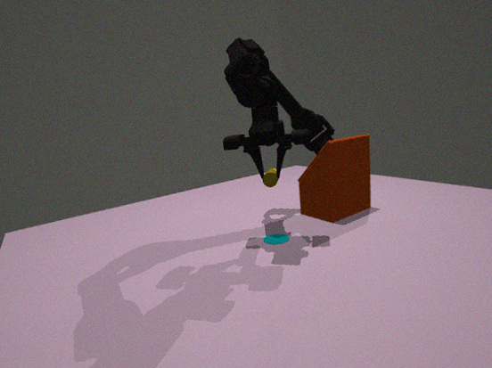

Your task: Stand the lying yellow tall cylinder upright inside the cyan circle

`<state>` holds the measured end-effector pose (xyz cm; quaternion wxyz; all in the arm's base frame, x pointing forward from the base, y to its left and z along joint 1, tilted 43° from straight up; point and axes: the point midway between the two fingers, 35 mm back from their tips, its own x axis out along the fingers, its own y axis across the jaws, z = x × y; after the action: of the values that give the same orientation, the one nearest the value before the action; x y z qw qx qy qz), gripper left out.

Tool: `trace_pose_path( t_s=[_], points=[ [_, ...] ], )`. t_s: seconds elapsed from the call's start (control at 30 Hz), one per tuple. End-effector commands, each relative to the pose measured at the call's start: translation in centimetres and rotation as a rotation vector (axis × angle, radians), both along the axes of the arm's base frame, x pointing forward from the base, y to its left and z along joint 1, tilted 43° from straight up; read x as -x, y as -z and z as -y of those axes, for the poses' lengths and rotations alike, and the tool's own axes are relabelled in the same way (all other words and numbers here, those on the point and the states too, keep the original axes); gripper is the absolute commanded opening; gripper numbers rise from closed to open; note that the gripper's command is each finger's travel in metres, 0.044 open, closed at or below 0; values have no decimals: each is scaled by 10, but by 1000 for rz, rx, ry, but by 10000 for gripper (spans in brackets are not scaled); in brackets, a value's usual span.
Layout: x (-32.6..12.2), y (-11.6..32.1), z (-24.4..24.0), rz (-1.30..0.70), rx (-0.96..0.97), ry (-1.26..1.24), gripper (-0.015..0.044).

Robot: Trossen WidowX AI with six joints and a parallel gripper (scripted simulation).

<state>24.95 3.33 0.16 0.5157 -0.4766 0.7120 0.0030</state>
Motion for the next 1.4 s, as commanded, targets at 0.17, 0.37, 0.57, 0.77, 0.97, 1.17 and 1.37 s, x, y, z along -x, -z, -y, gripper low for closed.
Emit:
trace_pose_path(
  t_s=[0.17,0.37,0.57,0.77,0.97,1.17,1.37],
  points=[
    [3,8,1,-8,-48,26,105],
    [5,12,4,-16,-89,38,105],
    [7,16,6,-21,-129,49,105],
    [9,20,7,-25,-170,59,105],
    [10,24,9,-27,-212,66,105],
    [12,28,10,-28,-253,72,105],
    [13,31,11,-27,-294,77,105]
  ],
)
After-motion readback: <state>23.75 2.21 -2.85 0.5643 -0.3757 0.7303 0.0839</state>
